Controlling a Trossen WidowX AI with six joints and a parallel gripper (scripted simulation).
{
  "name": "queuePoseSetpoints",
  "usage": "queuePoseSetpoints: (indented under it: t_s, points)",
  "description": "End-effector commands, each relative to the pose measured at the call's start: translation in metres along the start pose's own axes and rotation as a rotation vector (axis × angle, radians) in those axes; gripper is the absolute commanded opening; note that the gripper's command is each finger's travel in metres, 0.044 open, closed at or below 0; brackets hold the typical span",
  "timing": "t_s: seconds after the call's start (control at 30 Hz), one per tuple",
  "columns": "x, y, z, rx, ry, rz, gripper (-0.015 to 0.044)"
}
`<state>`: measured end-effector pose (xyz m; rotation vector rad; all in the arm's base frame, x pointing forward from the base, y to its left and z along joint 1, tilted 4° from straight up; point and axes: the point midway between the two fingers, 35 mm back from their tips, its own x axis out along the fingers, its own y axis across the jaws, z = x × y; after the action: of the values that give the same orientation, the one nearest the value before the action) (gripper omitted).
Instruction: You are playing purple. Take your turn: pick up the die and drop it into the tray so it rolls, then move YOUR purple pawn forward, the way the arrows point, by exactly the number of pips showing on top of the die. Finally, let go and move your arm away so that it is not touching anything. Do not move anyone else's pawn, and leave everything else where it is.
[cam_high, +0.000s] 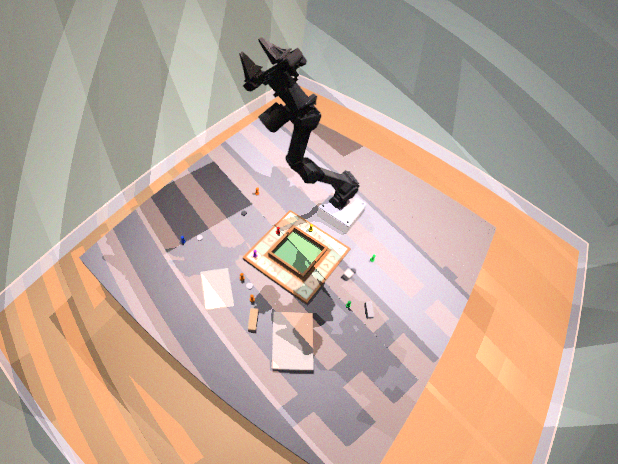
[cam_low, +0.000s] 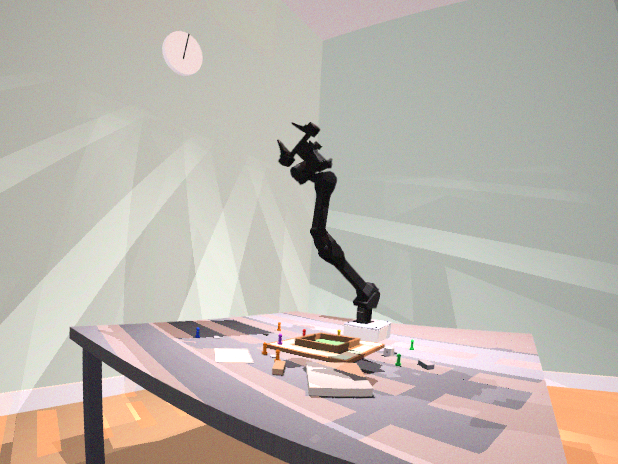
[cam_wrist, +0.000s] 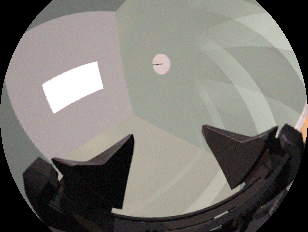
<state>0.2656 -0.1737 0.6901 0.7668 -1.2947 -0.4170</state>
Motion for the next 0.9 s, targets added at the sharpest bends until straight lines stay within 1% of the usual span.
queuePoseSetpoints:
  t_s: [0.0, 0.13, 0.3, 0.47, 0.67, 0.87]
  points:
    - [0.000, 0.001, 0.002, 0.004, -0.004, 0.004, 0.0374]
    - [0.002, 0.018, 0.046, 0.071, -0.089, 0.091, 0.0275]
    - [-0.007, 0.048, 0.107, 0.178, -0.200, 0.235, 0.0275]
    - [-0.033, 0.089, 0.173, 0.348, -0.306, 0.429, 0.0275]
    - [-0.087, 0.142, 0.239, 0.523, -0.372, 0.719, 0.0275]
    - [-0.153, 0.189, 0.277, 0.618, -0.359, 1.006, 0.0275]
